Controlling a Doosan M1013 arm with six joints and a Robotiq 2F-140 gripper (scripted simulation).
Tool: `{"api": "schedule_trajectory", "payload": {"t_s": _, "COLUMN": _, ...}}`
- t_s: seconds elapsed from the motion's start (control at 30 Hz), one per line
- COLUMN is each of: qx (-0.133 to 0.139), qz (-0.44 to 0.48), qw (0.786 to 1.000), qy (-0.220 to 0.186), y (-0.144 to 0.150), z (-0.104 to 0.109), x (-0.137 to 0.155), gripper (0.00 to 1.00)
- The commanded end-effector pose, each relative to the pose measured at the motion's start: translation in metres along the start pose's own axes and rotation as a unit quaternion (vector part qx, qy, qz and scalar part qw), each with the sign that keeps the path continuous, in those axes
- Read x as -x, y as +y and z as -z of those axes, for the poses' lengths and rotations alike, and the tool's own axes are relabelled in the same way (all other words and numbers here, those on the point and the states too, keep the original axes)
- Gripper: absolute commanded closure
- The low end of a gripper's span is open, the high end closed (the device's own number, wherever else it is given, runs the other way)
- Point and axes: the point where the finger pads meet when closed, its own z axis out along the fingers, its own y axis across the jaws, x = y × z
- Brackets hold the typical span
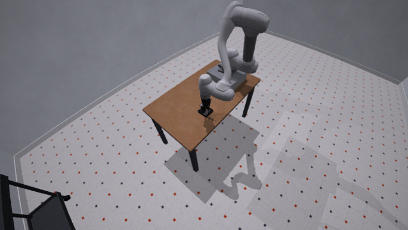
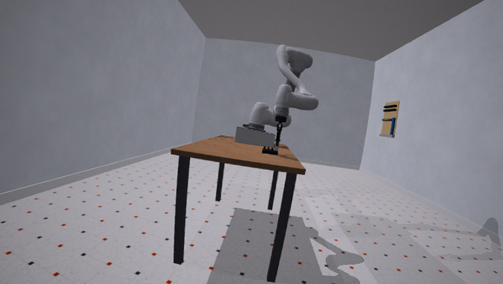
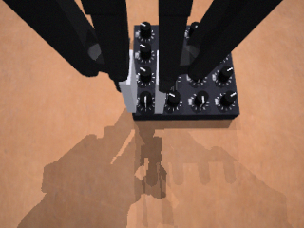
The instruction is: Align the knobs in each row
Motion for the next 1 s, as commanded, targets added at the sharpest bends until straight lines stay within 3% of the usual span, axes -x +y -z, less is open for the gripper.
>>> {"api": "schedule_trajectory", "payload": {"t_s": 0.0, "qx": 0.0, "qz": 0.0, "qw": 1.0, "qy": 0.0, "y": 0.0, "z": 0.0001, "x": -0.0001, "gripper": 0.88}}
{"api": "schedule_trajectory", "payload": {"t_s": 0.17, "qx": 0.0, "qz": 0.0, "qw": 1.0, "qy": 0.0, "y": 0.0, "z": 0.0001, "x": -0.0001, "gripper": 0.88}}
{"api": "schedule_trajectory", "payload": {"t_s": 0.2, "qx": 0.0, "qz": 0.0, "qw": 1.0, "qy": 0.0, "y": 0.0, "z": 0.0001, "x": -0.0001, "gripper": 0.95}}
{"api": "schedule_trajectory", "payload": {"t_s": 0.97, "qx": 0.0, "qz": 0.0, "qw": 1.0, "qy": 0.0, "y": 0.0, "z": 0.0001, "x": -0.0001, "gripper": 0.95}}
